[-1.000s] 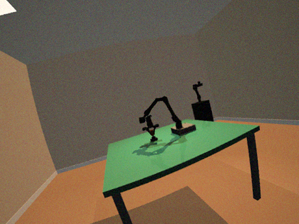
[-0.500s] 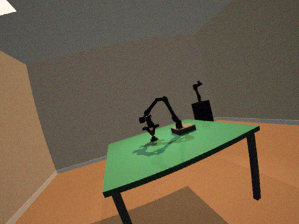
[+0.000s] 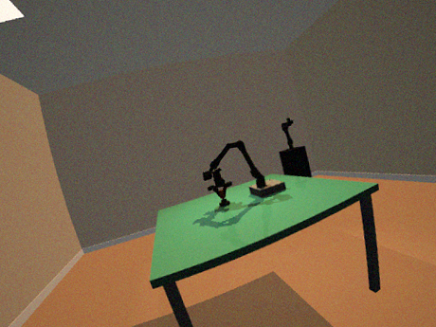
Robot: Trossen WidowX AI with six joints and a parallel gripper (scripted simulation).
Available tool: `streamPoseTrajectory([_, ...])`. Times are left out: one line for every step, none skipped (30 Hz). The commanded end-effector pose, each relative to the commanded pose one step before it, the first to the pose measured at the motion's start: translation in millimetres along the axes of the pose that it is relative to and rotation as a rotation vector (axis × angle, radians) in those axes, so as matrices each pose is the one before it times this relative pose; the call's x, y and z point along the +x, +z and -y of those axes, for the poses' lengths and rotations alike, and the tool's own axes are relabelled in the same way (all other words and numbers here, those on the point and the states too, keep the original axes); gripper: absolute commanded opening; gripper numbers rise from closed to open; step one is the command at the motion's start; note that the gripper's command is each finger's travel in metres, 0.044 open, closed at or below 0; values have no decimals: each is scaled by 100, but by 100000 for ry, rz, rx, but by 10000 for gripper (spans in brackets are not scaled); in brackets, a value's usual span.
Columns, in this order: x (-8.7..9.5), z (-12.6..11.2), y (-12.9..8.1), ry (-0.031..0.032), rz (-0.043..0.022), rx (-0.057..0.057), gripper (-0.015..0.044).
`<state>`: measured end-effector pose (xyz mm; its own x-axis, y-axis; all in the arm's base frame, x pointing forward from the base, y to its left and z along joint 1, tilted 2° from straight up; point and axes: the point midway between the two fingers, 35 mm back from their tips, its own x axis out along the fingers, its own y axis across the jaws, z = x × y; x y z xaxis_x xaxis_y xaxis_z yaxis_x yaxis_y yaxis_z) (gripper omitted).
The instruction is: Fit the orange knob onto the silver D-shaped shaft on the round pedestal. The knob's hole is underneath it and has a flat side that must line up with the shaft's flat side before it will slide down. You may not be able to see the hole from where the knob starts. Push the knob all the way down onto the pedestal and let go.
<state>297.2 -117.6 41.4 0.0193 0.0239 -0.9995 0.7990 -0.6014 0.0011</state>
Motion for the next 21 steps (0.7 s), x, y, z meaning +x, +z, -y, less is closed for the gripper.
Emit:
streamPoseTrajectory([226, 3, 1, 145, 30, 246, 0])
streamPoseTrajectory([146, 41, 5, -5, 0, -166, 0])
streamPoseTrajectory([94, 28, 2, -3, 0, -58, 0])
streamPoseTrajectory([77, 17, 1, -2, 0, -16, 0])
streamPoseTrajectory([79, 12, 1, -2, 0, -5, 0])
streamPoseTrajectory([83, 8, 0, -1, 0, -2, 0])
streamPoseTrajectory([84, 2, 0, -1, 0, -1, 0])
streamPoseTrajectory([83, -4, -1, 0, 0, 0, 0])
streamPoseTrajectory([84, -9, -2, 0, 0, 0, 0])
streamPoseTrajectory([83, -12, -2, 1, 0, 0, 0])
streamPoseTrajectory([81, -11, -2, 1, 0, 0, 0])
streamPoseTrajectory([79, -9, -1, 0, 0, 0, 0])
streamPoseTrajectory([79, -6, 0, 0, 0, 0, 0])
streamPoseTrajectory([79, -4, 0, 0, 0, 0, 0])
streamPoseTrajectory([79, -2, 0, 0, 0, 0, 0])
streamPoseTrajectory([80, -1, 0, 0, 0, 0, 0])
streamPoseTrajectory([59, -1, 1, 0, 0, 0, 0])
streamPoseTrajectory([0, 0, 0, 0, 0, 0, 0])
streamPoseTrajectory([-185, 11, 0, -45, -34, -177, 0])
streamPoseTrajectory([0, 0, 0, 0, 0, 0, 0])
streamPoseTrajectory([0, 0, 0, 0, 0, 0, 0])
